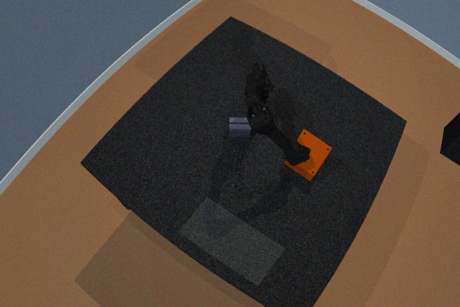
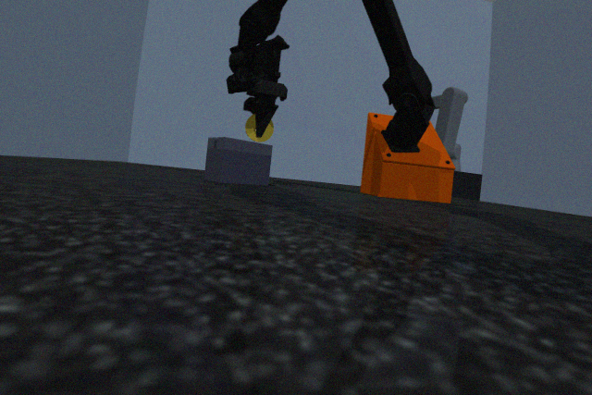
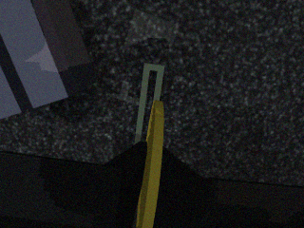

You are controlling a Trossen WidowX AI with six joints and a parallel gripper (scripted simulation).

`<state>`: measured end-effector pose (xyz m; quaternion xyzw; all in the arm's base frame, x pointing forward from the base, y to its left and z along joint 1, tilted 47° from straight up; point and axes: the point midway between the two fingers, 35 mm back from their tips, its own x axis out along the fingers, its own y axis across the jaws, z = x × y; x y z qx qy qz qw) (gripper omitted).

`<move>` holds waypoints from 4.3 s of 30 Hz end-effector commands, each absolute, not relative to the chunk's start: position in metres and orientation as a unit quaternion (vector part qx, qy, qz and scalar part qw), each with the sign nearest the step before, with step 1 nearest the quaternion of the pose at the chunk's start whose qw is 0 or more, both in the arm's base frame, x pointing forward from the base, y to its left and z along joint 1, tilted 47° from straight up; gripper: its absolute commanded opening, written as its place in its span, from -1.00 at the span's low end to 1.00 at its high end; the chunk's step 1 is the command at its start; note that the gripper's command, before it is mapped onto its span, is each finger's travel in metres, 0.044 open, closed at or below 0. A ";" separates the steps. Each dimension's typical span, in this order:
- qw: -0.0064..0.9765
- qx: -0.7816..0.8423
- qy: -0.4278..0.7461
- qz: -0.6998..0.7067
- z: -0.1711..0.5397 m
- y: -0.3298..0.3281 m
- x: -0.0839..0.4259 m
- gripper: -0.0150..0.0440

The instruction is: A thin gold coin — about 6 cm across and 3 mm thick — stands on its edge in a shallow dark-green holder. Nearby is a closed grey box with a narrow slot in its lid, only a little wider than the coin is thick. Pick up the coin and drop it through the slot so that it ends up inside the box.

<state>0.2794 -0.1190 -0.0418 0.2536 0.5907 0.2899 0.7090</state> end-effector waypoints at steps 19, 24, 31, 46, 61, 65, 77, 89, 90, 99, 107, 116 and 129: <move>0.746 0.093 0.517 0.409 -0.039 -0.125 0.275 -0.49; 0.747 0.093 0.517 0.409 -0.036 -0.123 0.277 -0.49; 0.747 0.092 0.518 0.408 -0.024 -0.113 0.286 -0.49; 0.746 0.094 0.521 0.405 0.000 -0.092 0.300 -0.49; 0.746 0.095 0.519 0.406 0.025 -0.070 0.310 -0.49; 0.746 0.095 0.517 0.408 0.032 -0.063 0.313 -0.49; 0.746 0.092 0.516 0.411 0.039 -0.055 0.316 -0.49; 0.745 0.092 0.517 0.411 0.040 -0.054 0.316 -0.49; 0.745 0.093 0.517 0.410 0.041 -0.053 0.316 -0.49; 0.745 0.096 0.519 0.408 0.045 -0.052 0.317 -0.49; 0.745 0.093 0.518 0.410 0.044 -0.052 0.317 -0.49; 0.745 0.092 0.518 0.410 0.042 -0.051 0.317 -0.49; 0.745 0.094 0.519 0.409 0.039 -0.044 0.318 -0.49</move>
